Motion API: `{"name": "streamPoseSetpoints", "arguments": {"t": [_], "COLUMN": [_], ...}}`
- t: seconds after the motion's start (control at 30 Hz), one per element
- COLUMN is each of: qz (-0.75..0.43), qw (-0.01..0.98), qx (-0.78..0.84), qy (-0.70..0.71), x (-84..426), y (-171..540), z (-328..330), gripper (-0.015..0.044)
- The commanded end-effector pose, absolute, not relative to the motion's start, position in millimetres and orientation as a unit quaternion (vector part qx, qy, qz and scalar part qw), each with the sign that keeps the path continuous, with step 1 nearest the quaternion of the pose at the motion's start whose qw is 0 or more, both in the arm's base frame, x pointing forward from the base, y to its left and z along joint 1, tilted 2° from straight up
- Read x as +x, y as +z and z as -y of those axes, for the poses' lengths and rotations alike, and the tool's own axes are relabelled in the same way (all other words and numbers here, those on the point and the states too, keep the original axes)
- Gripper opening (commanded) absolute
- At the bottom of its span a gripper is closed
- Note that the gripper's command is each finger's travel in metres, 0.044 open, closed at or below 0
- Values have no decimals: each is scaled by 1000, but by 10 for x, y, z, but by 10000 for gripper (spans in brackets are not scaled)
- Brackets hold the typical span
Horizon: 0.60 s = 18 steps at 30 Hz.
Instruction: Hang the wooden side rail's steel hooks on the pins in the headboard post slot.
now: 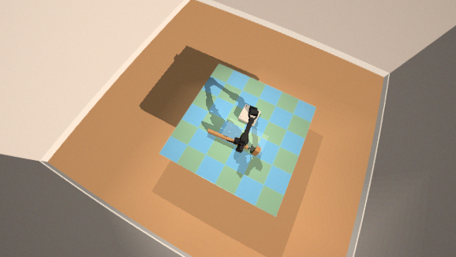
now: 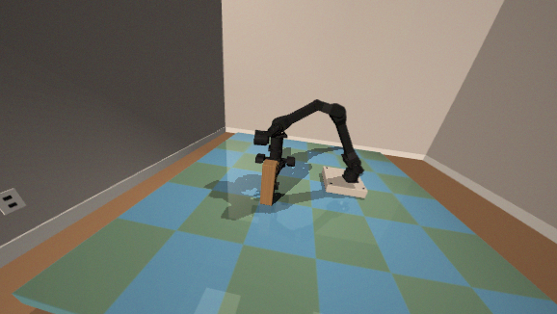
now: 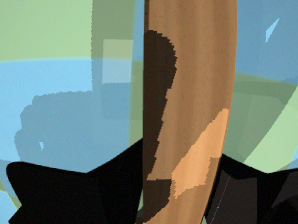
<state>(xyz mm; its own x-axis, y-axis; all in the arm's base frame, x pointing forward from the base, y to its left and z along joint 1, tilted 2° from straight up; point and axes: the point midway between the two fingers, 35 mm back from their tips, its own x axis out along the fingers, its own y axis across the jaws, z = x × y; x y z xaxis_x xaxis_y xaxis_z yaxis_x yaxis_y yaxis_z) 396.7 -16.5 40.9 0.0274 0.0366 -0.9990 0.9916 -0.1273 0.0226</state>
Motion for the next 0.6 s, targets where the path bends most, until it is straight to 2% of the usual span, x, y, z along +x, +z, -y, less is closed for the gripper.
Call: {"name": "streamPoseSetpoints", "arguments": {"t": [0.0,0.57], "qz": [-466,-466], "qw": [473,473], "qx": [549,549], "qy": [-508,-508], "x": [4005,4004], "y": [493,522], "z": [173,174], "gripper": [0,0]}}
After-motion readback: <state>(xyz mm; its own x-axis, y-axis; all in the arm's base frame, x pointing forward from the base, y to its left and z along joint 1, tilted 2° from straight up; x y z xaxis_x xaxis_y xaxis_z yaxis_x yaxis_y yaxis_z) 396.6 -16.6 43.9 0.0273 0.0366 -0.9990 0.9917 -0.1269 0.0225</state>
